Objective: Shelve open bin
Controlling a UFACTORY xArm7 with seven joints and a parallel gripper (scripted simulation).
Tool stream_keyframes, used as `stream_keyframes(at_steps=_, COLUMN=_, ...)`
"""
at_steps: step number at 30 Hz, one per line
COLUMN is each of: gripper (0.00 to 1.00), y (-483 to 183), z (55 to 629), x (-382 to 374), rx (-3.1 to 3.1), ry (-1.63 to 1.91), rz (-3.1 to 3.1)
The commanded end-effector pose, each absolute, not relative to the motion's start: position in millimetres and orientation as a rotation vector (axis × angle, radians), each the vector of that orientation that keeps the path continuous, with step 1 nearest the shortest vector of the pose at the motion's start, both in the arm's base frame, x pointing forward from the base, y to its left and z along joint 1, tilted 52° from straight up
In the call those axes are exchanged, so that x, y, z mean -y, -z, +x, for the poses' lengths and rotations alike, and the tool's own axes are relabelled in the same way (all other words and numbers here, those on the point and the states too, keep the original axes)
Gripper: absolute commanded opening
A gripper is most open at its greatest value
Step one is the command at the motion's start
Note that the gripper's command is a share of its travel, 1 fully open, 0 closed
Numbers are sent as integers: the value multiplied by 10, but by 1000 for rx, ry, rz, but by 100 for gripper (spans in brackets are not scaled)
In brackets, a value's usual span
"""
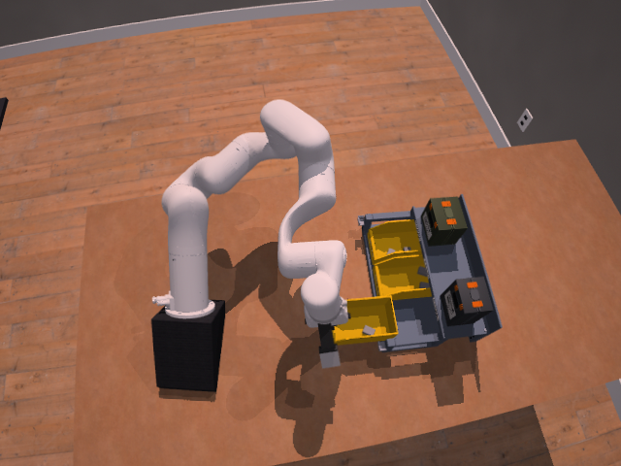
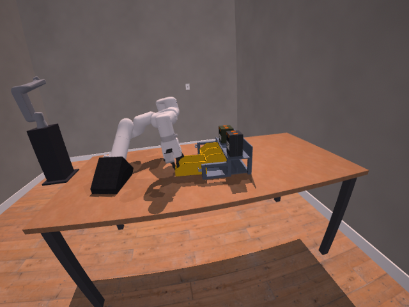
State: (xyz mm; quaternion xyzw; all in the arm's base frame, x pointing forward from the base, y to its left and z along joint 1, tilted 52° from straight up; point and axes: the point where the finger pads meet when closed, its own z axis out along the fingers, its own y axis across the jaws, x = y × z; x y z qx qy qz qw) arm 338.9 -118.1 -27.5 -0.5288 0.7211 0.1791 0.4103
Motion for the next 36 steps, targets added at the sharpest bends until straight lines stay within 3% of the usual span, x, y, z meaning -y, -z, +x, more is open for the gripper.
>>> stream_keyframes(at_steps=1, gripper=0, y=220, z=3369, x=1261, rx=-1818, ry=-445, rz=-1330)
stream_keyframes(at_steps=36, gripper=0, y=247, z=3381, x=1229, rx=-1818, ry=-445, rz=-1330)
